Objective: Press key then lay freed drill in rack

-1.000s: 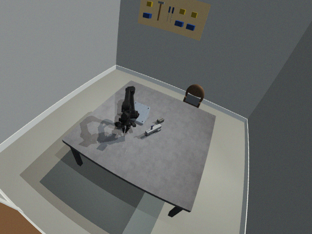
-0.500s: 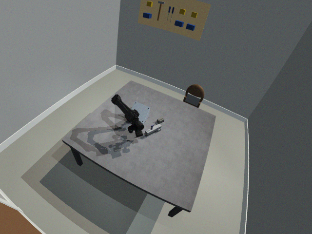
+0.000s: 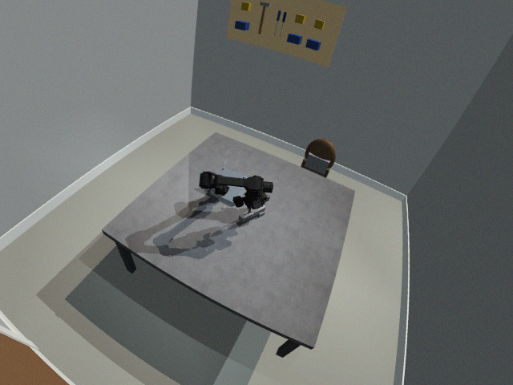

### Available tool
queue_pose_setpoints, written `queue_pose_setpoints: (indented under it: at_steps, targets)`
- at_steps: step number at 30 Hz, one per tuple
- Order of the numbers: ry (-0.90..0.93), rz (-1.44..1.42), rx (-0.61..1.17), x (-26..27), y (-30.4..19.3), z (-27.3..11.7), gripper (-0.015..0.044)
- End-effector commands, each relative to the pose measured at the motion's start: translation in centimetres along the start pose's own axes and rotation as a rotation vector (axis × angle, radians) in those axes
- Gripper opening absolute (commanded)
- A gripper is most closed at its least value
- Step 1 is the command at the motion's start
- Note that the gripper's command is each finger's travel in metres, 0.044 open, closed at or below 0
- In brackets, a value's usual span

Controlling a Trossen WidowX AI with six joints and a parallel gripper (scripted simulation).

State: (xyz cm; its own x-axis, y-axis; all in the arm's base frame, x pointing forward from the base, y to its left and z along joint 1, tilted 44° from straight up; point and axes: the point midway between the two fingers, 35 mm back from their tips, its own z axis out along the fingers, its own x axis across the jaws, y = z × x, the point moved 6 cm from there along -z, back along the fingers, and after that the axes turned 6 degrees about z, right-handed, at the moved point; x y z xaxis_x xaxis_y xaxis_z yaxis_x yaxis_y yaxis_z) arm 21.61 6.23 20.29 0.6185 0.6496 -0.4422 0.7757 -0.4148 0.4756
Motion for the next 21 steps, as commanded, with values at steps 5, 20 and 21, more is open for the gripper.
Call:
queue_pose_setpoints:
  at_steps: [5,20,21]
  targets:
    - [-0.036,-0.250,-0.040,2.25,-1.38,-1.18,0.0000]
    - [-0.036,-0.248,-0.040,2.70,-1.52,-0.42,0.0000]
    - [-0.036,-0.249,-0.040,2.71,-1.51,-0.30,0.0000]
